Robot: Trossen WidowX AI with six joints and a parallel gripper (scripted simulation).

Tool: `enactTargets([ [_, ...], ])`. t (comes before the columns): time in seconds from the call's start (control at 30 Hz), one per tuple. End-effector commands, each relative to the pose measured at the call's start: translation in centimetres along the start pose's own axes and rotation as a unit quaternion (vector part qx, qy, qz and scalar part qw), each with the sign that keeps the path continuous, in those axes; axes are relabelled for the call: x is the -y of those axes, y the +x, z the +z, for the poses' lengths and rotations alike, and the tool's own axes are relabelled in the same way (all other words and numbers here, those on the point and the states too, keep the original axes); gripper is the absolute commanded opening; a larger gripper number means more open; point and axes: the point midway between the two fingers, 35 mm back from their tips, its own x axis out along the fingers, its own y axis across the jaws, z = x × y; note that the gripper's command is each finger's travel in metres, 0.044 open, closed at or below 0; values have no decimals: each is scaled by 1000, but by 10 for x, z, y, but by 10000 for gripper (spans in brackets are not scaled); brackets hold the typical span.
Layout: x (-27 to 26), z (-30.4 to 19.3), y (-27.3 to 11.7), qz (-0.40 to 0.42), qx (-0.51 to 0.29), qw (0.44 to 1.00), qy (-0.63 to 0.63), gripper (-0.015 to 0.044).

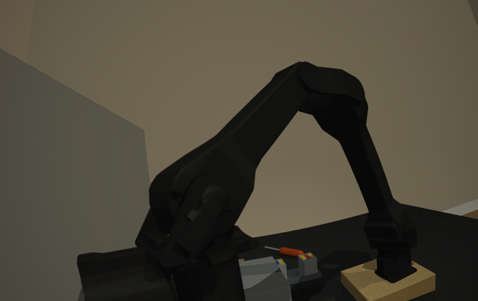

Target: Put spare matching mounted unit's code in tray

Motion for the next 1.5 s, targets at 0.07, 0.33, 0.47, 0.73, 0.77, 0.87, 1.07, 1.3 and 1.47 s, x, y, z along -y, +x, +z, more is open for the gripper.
enactTargets([
  [0.07, 0, 0, -4, 0, 0, 1000, 0, 0],
  [0.33, 2, 1, -52, -1, -1, 1000, 1, 0],
  [0.47, 1, 0, -75, -2, -2, 1000, 1, 0],
  [0.73, 0, 0, -79, -2, -2, 1000, 1, 0],
  [0.77, 0, 0, -79, -2, -2, 1000, 1, 0],
  [0.87, 0, 1, -78, 1, 0, 1000, 0, 0],
  [1.07, 3, 1, -101, -1, 0, 1000, 2, 0],
  [1.3, 5, 0, -128, -1, -1, 1000, 1, 0],
  [1.47, 5, -2, -147, -2, -2, 1000, 1, 0],
])
